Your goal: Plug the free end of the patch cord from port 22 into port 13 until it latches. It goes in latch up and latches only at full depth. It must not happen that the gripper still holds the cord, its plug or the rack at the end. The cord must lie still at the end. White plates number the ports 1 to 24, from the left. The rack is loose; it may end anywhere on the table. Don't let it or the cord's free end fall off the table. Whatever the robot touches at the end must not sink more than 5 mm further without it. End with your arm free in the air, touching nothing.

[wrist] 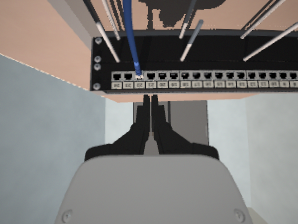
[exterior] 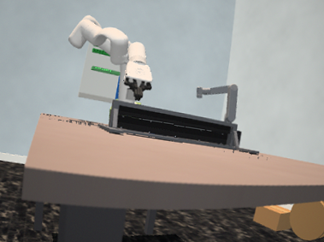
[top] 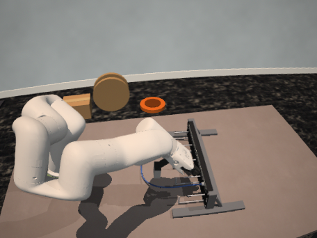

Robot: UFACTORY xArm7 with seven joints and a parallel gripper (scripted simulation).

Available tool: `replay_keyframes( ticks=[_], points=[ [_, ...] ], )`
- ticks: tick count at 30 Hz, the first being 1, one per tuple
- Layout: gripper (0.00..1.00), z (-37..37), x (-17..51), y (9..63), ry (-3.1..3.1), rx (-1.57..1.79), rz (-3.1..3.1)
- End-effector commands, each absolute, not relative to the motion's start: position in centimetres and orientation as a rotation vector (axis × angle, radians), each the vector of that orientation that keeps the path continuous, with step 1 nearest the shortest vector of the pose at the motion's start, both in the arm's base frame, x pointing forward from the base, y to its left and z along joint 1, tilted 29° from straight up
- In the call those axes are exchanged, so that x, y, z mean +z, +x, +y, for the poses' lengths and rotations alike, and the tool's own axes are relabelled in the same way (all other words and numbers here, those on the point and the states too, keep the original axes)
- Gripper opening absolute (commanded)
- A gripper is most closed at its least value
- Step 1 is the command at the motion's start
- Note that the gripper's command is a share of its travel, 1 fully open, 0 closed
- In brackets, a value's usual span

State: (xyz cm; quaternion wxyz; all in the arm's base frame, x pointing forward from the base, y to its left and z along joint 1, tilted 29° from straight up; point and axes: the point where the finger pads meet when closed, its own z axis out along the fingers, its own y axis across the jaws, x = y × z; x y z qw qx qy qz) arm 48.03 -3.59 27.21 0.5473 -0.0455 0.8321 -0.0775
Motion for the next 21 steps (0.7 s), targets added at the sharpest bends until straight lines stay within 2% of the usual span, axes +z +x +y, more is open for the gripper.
replay_keyframes(
  ticks=[1,13,21],
  points=[
    [0.0,-3.5,27.8,46.8,-0.109,-0.184,1.97],
    [0.0,-2.8,31.2,38.7,-0.109,-0.184,1.97],
    [0.0,-2.6,32.3,36.3,-0.109,-0.184,1.97]
  ],
)
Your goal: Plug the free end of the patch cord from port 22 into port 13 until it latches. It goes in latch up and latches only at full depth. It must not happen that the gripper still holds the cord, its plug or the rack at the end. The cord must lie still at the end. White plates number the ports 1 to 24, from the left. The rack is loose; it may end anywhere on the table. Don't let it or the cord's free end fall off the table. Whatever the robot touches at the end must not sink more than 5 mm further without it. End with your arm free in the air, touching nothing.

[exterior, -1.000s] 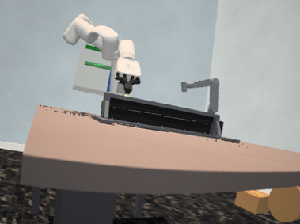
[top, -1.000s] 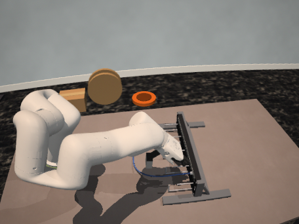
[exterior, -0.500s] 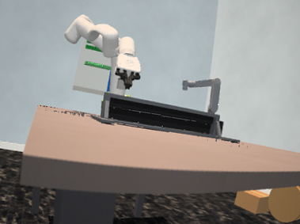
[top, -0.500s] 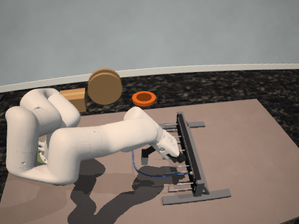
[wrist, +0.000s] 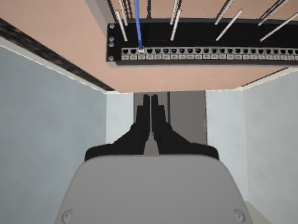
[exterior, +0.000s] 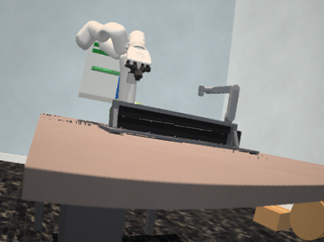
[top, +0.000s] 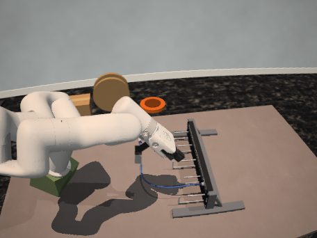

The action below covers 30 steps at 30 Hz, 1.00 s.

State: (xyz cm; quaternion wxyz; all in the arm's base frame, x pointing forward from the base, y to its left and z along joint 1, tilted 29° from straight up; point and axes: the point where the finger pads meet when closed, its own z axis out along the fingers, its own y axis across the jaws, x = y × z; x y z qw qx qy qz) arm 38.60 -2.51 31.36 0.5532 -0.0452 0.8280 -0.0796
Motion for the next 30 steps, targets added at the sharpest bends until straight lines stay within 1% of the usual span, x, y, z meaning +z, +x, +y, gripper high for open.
replay_keyframes(
  ticks=[1,16,26,28,30],
  points=[
    [0.0,-2.5,32.4,36.0,-0.109,-0.184,1.97],
    [0.0,-1.9,32.0,36.0,-0.161,-0.203,2.003],
    [0.0,2.8,28.5,38.4,-0.531,-0.329,2.161],
    [0.0,2.8,28.5,38.4,-0.531,-0.329,2.161],
    [0.0,4.9,27.2,38.9,-0.668,-0.37,2.193]
  ],
)
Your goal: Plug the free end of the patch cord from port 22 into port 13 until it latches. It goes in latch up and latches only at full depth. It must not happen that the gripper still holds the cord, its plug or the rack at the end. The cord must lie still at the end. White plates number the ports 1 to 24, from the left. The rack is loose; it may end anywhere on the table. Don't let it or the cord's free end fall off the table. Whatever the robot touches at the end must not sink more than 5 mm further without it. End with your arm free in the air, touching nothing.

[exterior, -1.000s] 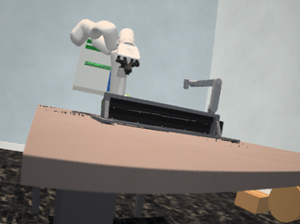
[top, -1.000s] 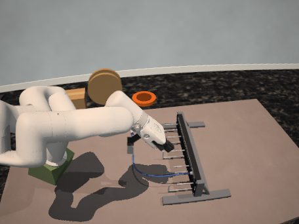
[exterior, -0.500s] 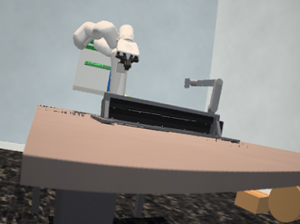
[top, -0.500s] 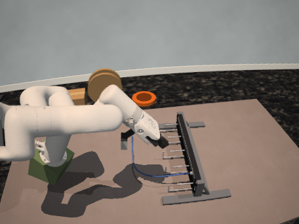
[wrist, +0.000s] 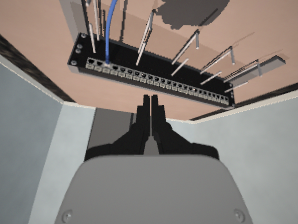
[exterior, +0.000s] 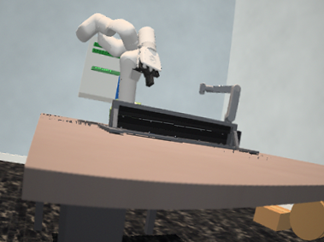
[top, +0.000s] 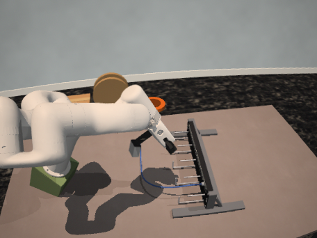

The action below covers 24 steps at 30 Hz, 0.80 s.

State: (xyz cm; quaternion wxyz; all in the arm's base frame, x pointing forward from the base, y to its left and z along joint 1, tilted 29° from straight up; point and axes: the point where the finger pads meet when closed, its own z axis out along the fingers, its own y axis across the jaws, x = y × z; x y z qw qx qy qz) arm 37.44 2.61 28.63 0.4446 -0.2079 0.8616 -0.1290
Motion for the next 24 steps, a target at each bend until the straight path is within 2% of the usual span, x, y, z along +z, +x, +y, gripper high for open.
replay_keyframes(
  ticks=[1,24],
  points=[
    [0.0,5.2,27.1,39.0,-0.687,-0.376,2.196],
    [0.0,19.2,17.9,38.3,-1.494,-0.573,2.174]
  ],
)
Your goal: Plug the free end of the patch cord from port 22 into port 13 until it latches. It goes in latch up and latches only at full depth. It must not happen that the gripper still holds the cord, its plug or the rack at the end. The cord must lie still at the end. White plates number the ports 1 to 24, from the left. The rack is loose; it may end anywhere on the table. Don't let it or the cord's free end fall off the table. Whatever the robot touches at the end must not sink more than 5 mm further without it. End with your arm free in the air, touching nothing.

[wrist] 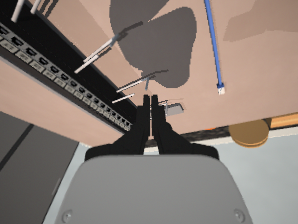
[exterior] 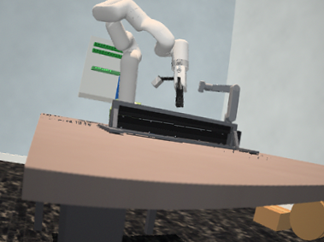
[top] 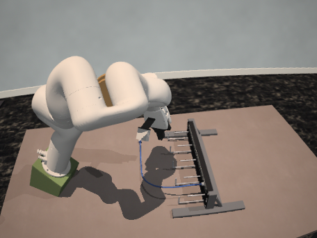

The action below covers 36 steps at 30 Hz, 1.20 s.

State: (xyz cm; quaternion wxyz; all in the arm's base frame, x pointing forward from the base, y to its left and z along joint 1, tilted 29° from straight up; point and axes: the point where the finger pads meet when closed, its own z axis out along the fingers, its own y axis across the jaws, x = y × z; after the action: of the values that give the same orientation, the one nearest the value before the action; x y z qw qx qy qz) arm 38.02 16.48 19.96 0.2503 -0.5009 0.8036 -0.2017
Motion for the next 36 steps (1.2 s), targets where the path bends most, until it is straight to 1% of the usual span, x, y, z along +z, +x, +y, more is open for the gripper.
replay_keyframes(
  ticks=[1,6,8,10,19,36],
  points=[
    [0.0,19.8,17.4,38.1,-1.527,-0.579,2.167],
    [0.0,22.7,14.9,36.9,-1.691,-0.61,2.125],
    [0.0,22.7,14.9,36.9,-1.691,-0.61,2.125],
    [0.0,24.6,13.0,35.8,-1.807,-0.629,2.088],
    [0.0,28.2,8.7,33.0,-2.038,-0.664,2.0],
    [0.0,28.4,8.4,32.7,-2.055,-0.667,1.993]
  ],
)
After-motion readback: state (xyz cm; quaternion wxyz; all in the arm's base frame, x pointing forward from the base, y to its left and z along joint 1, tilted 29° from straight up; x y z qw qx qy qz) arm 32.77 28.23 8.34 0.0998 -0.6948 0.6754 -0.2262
